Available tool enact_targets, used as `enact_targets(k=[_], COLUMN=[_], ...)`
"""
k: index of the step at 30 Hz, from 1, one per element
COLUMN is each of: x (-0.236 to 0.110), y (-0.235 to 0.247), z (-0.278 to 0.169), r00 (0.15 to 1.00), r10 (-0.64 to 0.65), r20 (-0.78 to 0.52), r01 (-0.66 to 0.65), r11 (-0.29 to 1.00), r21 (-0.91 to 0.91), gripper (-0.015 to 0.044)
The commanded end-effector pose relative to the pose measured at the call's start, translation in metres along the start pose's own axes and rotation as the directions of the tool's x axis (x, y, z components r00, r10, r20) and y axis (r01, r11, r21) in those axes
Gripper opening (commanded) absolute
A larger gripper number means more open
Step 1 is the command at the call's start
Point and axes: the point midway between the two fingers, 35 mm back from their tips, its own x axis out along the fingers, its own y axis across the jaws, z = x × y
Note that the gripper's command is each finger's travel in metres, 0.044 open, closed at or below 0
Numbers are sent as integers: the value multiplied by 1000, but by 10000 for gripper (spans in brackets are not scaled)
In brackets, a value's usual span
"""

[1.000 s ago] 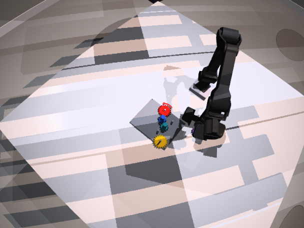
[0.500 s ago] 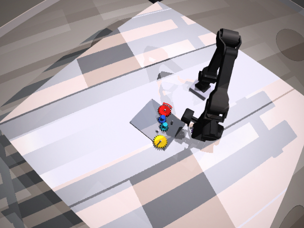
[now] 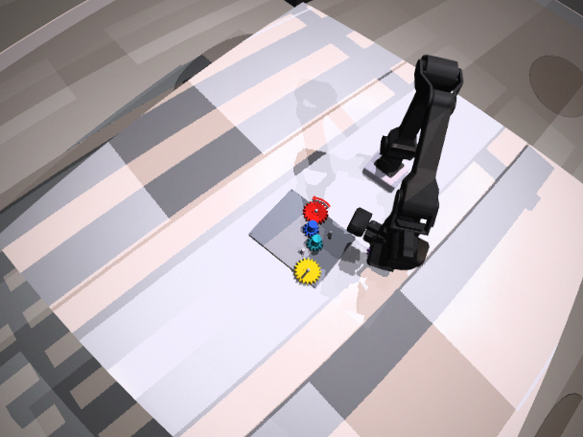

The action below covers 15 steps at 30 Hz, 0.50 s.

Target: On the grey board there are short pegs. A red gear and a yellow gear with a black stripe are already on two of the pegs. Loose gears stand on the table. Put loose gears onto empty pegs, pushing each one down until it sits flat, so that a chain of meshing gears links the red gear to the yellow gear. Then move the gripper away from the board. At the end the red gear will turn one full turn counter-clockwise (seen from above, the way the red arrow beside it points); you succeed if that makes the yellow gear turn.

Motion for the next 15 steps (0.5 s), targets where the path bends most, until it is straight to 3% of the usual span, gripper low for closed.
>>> enact_targets(k=[1, 8, 15], x=[1, 1, -10], y=[0, 0, 2], z=[0, 0, 3], r00=[1000, 1000, 1000], r10=[2, 2, 2], r20=[-3, -3, -3], r01=[-2, -2, -2], r11=[1000, 1000, 1000], r21=[-4, -4, -4], gripper=[66, 0, 0])
